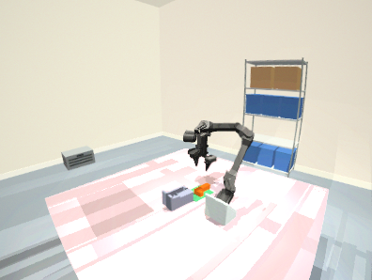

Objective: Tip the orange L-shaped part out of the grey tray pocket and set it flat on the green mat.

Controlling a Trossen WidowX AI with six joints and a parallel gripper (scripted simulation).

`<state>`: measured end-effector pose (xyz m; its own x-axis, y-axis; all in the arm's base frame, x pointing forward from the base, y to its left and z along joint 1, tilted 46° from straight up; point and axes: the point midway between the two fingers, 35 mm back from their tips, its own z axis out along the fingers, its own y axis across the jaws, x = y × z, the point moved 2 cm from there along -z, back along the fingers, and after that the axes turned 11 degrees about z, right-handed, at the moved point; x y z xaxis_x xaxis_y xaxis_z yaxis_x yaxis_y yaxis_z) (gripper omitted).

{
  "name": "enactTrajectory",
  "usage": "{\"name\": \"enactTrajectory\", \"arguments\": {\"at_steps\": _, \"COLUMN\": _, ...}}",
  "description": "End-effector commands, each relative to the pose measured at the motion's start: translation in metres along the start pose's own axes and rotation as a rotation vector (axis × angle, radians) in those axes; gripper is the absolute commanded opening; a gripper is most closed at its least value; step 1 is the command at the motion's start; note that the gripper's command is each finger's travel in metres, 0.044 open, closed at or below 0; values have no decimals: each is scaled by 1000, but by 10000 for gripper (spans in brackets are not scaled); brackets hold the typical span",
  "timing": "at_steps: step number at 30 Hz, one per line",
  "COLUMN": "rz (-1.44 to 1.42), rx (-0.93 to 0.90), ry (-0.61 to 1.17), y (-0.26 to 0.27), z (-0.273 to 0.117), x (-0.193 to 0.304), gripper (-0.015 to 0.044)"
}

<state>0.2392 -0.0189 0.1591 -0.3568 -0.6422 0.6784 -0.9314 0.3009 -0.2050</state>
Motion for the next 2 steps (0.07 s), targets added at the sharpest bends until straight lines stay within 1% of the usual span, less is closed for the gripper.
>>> {"name": "enactTrajectory", "arguments": {"at_steps": 1, "rz": -1, "rx": 1, "ry": -2, "y": 0, "z": 0, "x": 0, "gripper": 400}}
{"name": "enactTrajectory", "arguments": {"at_steps": 2, "rz": -1, "rx": 1, "ry": -2, "y": 0, "z": 0, "x": 0, "gripper": 400}}
